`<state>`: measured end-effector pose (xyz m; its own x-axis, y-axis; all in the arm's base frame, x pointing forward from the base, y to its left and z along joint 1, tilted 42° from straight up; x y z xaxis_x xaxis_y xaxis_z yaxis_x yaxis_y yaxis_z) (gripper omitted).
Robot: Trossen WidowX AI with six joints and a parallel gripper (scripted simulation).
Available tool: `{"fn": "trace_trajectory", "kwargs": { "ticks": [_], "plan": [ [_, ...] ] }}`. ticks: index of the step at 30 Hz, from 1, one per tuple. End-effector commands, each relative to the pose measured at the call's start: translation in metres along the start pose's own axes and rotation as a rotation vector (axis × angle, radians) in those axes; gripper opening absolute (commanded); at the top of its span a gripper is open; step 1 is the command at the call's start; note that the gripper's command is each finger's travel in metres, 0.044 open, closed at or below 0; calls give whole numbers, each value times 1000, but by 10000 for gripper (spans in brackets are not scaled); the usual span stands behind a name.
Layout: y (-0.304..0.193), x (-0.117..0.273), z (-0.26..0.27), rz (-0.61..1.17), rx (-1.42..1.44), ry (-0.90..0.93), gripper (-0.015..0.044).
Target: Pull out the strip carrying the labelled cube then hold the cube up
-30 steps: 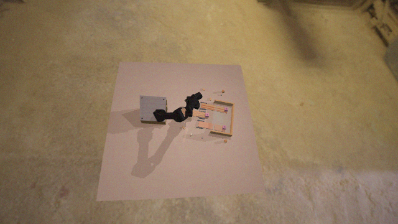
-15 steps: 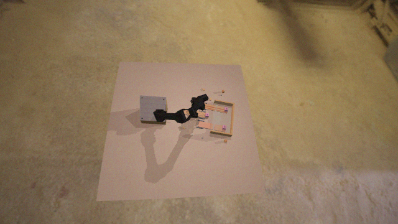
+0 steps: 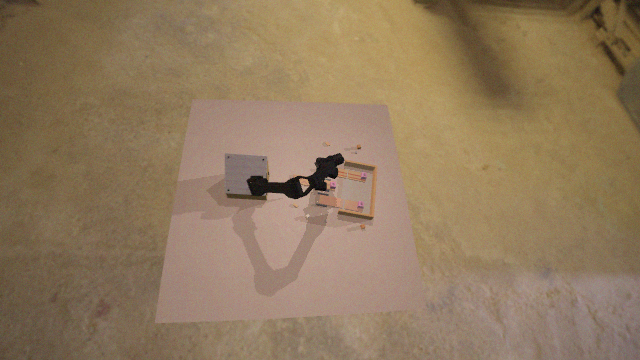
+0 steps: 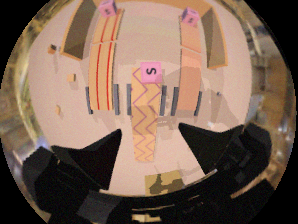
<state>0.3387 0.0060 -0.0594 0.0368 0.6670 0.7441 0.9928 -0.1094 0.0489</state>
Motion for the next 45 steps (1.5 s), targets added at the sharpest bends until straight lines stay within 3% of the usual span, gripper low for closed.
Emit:
{"fn": "trace_trajectory", "kwargs": {
  "ticks": [1,25,32,45],
  "plan": [
    [16,3,-1,-9,1,0,440],
    [82,17,-6,-12,-2,0,440],
    [82,8,-6,-12,-2,0,256],
    [83,-13,-6,-12,-2,-1,250]
  ]
}}
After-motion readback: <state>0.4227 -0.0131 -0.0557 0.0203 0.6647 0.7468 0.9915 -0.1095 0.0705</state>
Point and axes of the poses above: the point midway between the two fingers, 35 mm back from their tips, its own x axis back along the fingers, its own z axis across the jaws, y = z × x, the point moved 1 cm from there along x, back along the fingers, and after that the axes turned 1 degree about -x, right-handed, at the moved point
